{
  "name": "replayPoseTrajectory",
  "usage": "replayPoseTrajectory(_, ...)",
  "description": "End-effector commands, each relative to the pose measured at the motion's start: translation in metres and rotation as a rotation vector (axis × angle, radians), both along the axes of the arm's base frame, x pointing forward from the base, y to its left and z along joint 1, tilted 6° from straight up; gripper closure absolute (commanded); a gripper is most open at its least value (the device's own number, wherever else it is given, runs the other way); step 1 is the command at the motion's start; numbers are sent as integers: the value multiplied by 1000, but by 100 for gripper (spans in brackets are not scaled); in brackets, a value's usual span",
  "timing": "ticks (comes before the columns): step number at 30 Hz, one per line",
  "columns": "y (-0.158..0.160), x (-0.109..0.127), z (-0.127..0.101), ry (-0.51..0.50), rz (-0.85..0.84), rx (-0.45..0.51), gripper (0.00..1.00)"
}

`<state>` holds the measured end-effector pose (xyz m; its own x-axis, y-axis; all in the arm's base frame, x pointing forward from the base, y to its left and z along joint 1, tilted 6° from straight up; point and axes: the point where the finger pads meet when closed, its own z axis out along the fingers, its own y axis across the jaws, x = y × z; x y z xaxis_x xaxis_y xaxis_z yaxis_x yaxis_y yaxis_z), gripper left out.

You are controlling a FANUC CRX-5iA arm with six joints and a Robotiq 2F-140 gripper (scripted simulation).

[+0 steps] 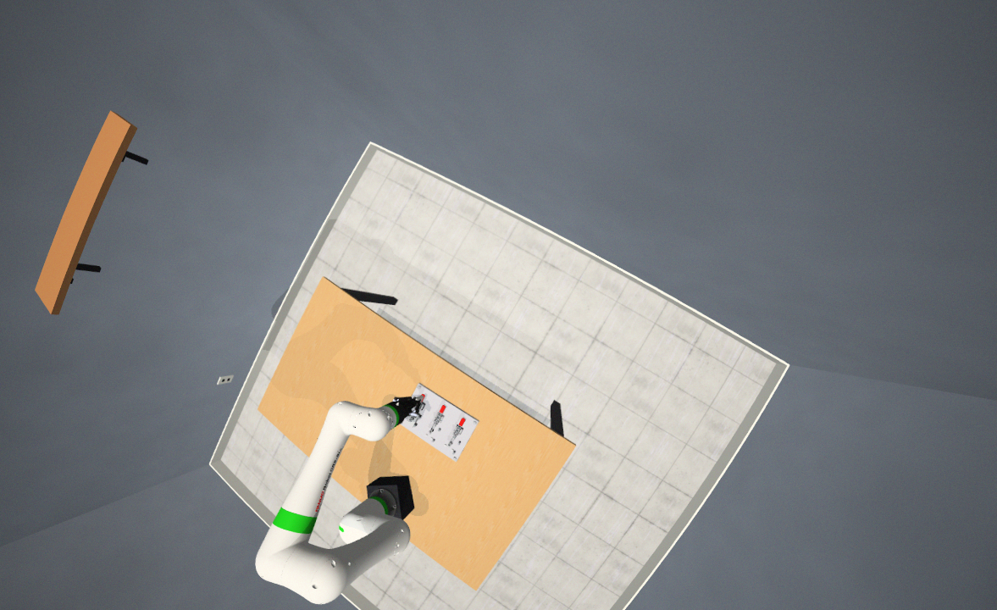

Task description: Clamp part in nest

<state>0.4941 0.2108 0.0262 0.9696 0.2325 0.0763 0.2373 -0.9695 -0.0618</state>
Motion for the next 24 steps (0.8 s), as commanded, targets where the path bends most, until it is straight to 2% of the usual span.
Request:
replayPoseTrajectory(1, 0, 0, 0, 0, 0, 0, 100)
replayPoseTrajectory(24, 0, 0, -2, 0, 0, 0, 100)
